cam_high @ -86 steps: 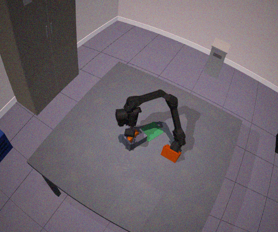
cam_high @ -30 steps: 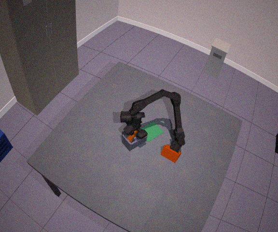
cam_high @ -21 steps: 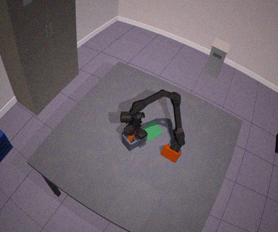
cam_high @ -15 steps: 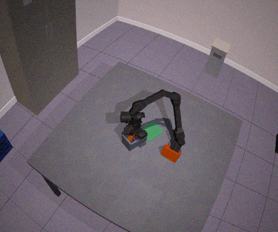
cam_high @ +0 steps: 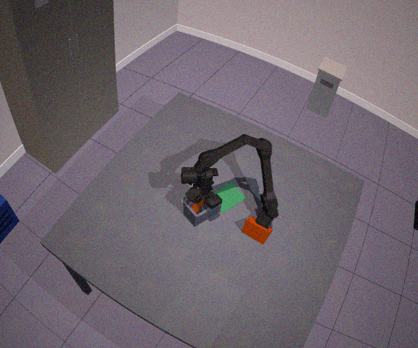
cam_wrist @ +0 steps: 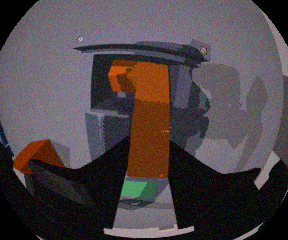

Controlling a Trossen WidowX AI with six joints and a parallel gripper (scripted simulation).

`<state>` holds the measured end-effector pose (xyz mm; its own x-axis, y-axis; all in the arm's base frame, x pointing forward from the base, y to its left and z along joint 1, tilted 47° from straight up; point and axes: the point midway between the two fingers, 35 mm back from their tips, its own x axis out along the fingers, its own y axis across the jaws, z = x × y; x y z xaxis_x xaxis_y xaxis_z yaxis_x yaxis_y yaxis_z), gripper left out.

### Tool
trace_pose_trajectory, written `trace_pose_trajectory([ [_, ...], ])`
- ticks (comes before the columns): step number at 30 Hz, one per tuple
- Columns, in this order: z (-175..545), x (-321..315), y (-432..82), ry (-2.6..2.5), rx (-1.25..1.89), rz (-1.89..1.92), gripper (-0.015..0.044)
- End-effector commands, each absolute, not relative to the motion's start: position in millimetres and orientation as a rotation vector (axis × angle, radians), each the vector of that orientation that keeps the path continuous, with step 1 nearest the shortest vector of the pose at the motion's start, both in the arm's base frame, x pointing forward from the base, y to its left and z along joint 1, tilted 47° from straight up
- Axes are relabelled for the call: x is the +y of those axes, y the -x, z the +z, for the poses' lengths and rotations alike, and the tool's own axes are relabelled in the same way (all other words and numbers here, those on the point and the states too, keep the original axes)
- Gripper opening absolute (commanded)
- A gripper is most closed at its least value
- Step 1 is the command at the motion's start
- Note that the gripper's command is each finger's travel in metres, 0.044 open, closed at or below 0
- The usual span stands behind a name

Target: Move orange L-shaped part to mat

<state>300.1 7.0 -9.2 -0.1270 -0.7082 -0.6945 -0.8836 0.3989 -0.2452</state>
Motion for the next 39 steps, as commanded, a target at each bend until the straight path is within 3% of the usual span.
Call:
trace_pose_trajectory([
  [1,-5.5,11.6,-301.5,1.363,1.886,0.289,0.0],
  [39,35.7,53.6,-308.6,1.365,1.888,0.292,0.0],
])
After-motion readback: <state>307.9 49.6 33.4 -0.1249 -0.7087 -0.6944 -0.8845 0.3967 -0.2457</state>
